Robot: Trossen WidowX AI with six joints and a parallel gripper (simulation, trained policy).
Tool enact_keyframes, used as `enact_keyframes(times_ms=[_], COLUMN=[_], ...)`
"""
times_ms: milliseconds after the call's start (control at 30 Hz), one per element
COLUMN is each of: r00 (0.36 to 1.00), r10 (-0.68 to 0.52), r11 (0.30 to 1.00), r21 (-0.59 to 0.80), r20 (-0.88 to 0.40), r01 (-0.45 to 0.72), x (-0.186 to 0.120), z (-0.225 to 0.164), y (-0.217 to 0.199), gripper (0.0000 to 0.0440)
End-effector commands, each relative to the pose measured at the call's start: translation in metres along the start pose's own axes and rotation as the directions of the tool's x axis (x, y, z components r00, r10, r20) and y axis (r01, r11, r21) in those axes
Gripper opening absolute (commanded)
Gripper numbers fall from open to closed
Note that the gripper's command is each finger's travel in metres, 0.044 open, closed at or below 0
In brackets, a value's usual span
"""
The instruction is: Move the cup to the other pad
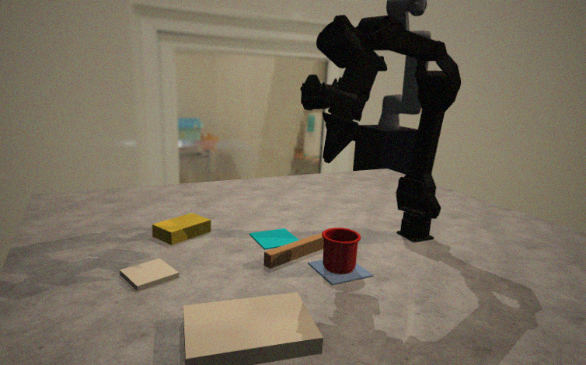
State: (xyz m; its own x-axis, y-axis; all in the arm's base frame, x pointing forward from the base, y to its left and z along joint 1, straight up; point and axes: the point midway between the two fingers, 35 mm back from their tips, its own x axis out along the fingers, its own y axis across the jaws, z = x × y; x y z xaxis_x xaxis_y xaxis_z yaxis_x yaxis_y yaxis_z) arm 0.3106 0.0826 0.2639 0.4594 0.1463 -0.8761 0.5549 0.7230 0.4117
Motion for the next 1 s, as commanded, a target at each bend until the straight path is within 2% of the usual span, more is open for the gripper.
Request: enact_keyframes(times_ms=[0,400,967], r00=[0.999,0.97,0.888], r10=[-0.041,-0.211,-0.404], r11=[0.999,0.975,0.904], r21=[0.019,0.043,0.052], r20=[-0.018,-0.119,-0.221], r01=[0.042,0.217,0.424], x=[0.004,0.025,0.05], z=[-0.002,-0.014,-0.029], y=[-0.005,-0.029,-0.06], gripper=[0.0127,0.0138,0.0152])
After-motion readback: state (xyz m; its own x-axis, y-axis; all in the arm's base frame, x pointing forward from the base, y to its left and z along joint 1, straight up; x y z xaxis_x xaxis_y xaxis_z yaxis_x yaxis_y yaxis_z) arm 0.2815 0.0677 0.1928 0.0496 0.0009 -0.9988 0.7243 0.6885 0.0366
